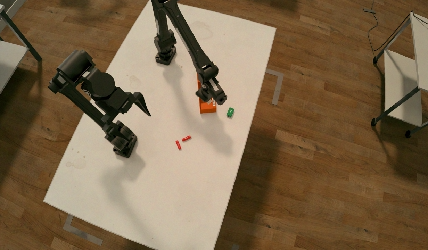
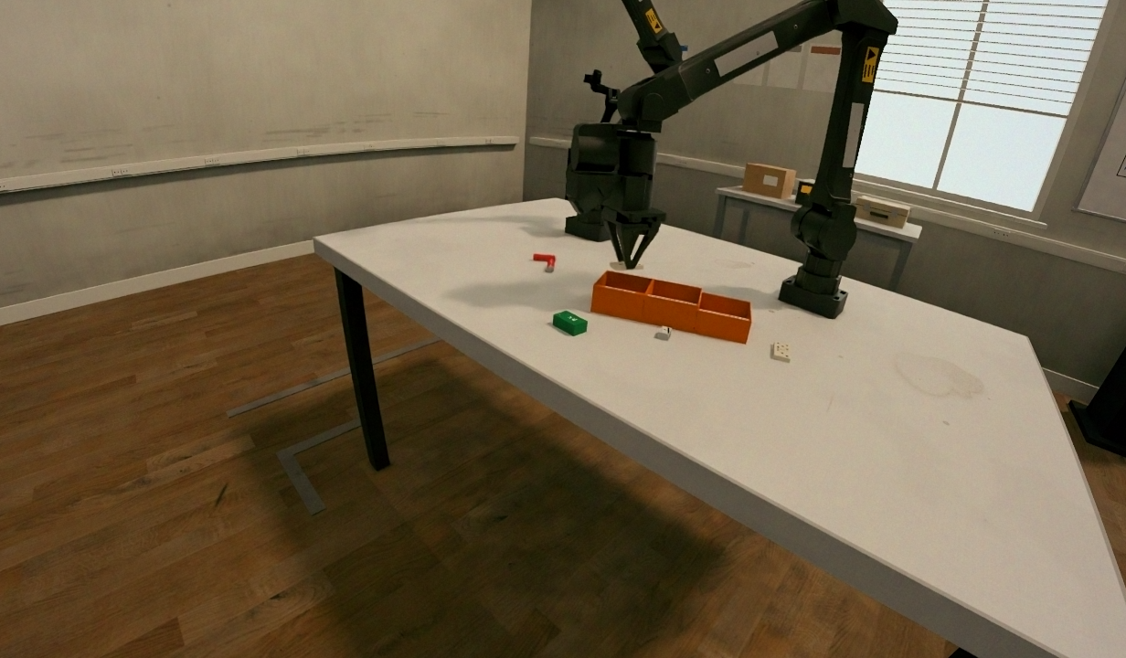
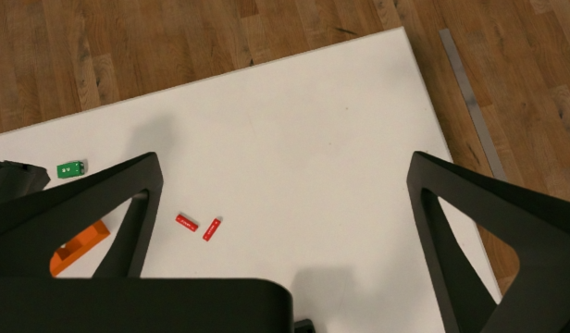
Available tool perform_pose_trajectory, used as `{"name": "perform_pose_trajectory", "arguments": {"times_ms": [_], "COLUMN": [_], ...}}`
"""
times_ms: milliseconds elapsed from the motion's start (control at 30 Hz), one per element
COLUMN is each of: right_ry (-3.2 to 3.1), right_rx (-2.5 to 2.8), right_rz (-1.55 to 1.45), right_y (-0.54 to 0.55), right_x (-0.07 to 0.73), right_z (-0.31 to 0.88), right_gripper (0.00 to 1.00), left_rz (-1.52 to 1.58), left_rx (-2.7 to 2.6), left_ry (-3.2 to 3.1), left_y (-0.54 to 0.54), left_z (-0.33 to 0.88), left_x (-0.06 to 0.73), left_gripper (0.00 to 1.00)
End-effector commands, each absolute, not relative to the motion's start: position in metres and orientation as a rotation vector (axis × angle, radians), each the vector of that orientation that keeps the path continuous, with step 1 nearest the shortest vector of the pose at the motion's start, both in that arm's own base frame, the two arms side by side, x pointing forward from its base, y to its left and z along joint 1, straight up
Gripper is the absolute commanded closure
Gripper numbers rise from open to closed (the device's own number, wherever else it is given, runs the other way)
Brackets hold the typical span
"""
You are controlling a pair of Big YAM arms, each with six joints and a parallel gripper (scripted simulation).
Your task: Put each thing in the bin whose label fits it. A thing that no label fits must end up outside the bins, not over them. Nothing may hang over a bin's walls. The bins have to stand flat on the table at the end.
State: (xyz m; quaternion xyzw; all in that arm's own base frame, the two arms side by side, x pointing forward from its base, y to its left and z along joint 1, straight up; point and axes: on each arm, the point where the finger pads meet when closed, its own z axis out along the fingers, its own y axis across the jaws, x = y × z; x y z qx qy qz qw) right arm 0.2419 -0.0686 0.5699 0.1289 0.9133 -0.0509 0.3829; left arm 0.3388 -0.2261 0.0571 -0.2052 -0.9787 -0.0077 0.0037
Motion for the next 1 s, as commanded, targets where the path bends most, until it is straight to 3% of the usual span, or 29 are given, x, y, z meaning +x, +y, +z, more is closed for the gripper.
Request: {"name": "perform_pose_trajectory", "arguments": {"times_ms": [0,967], "right_ry": [2.239,2.239], "right_rx": [0.295,0.295], "right_rz": [-0.14,-0.14], "right_y": [-0.0634,-0.0634], "right_x": [0.235,0.235], "right_z": [0.6029,0.6029], "right_gripper": [0.0,0.0], "left_rz": [-0.013,0.005], "left_rx": [-0.886,-1.694], "left_ry": [-3.024,-2.661], "left_y": [-0.2333,-0.2278], "left_z": [0.0638,0.0578], "left_x": [0.3367,0.3334], "left_gripper": [0.8,0.8]}}
